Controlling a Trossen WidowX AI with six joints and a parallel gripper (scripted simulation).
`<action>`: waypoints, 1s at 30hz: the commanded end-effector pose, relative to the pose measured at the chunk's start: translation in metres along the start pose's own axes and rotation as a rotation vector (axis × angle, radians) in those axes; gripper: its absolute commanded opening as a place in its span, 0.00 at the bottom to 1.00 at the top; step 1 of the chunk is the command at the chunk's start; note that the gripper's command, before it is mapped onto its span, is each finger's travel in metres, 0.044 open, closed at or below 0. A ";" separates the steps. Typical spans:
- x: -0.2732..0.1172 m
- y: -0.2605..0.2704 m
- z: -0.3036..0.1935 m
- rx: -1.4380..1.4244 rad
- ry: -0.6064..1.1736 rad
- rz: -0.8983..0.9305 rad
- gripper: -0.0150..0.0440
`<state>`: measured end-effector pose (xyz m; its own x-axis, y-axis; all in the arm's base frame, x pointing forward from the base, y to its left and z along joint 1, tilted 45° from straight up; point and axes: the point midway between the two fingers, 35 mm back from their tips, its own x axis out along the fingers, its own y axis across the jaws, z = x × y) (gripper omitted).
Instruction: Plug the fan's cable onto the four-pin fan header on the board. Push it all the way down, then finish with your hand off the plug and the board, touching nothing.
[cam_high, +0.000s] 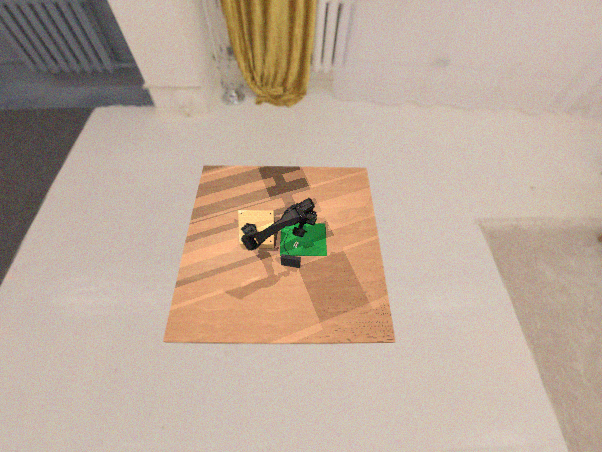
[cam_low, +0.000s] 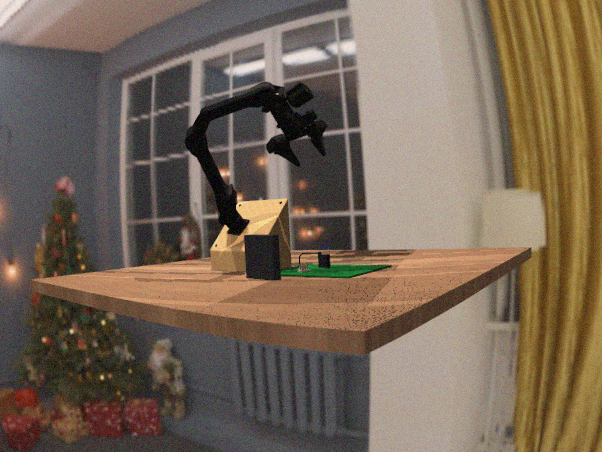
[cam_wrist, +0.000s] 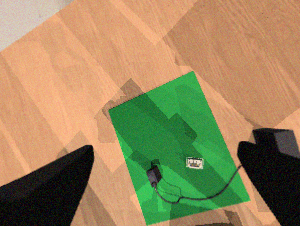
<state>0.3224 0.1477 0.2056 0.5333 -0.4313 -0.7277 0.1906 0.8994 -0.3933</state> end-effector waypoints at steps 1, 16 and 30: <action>0.049 0.030 -0.042 -0.158 0.146 -0.078 1.00; 0.135 0.052 -0.141 -0.435 0.430 -0.237 1.00; 0.216 0.021 -0.174 -0.435 0.428 -0.243 1.00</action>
<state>0.2959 0.0621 -0.0552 0.1074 -0.6913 -0.7145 -0.1324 0.7023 -0.6994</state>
